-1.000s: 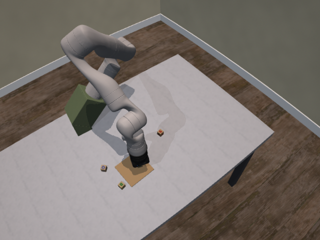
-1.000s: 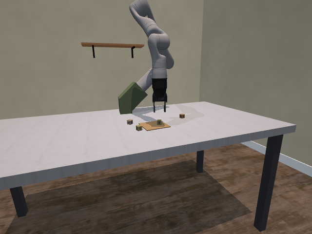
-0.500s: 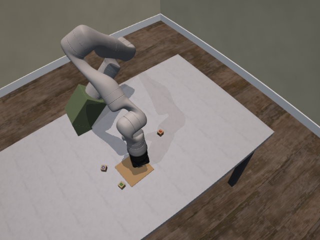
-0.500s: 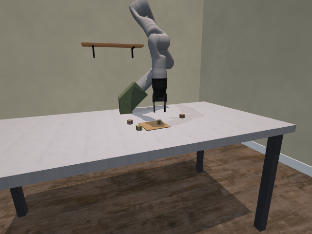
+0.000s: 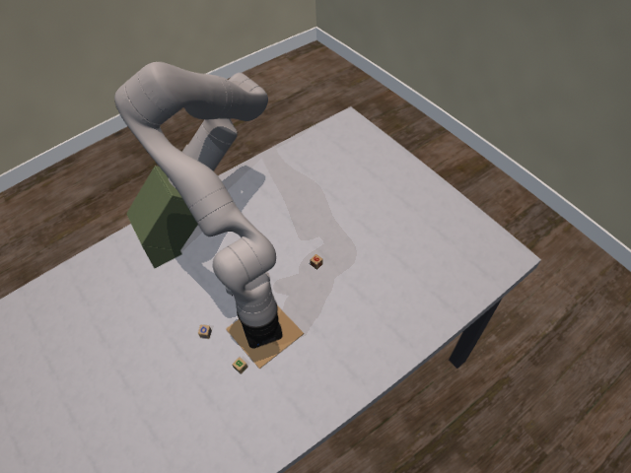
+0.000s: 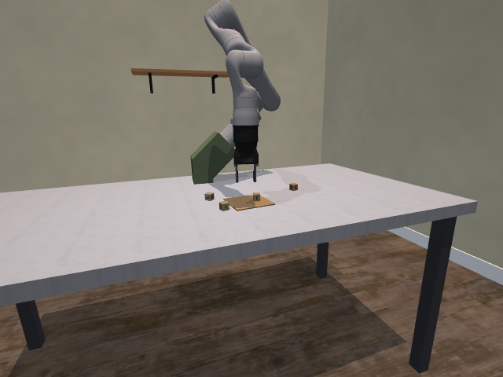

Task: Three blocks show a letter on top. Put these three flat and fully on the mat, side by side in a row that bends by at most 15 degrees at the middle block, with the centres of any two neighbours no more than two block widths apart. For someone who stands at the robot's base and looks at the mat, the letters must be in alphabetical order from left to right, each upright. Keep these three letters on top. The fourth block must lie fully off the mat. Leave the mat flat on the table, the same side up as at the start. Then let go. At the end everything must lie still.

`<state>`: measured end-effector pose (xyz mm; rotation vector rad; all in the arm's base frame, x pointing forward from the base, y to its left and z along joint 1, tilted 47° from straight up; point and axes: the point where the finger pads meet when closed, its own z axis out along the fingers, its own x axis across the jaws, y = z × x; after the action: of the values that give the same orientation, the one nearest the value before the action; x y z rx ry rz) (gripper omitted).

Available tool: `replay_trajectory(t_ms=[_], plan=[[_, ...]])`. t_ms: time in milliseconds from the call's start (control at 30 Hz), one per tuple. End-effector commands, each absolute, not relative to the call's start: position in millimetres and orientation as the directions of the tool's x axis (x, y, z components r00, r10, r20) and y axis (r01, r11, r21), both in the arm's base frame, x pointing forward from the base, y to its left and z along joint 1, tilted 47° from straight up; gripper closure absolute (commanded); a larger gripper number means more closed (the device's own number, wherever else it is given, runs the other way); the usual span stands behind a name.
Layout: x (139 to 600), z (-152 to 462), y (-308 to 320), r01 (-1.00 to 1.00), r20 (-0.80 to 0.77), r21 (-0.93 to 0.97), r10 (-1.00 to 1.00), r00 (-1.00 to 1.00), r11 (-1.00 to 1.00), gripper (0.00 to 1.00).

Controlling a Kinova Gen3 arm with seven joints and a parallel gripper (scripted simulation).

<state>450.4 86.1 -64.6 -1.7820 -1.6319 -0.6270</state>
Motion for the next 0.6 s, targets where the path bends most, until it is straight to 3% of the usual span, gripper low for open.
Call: replay_trajectory(t_ms=[0, 100, 567], plan=[[466.9, -87.8, 71.9, 0.988, 0.720, -0.144, 0.680, 0.137, -0.046, 0.00], [477.1, -112.1, 52.7, 0.988, 0.720, -0.148, 0.680, 0.138, -0.045, 0.00], [478.9, -118.2, 48.0, 0.988, 0.720, -0.149, 0.679, 0.139, -0.044, 0.00]])
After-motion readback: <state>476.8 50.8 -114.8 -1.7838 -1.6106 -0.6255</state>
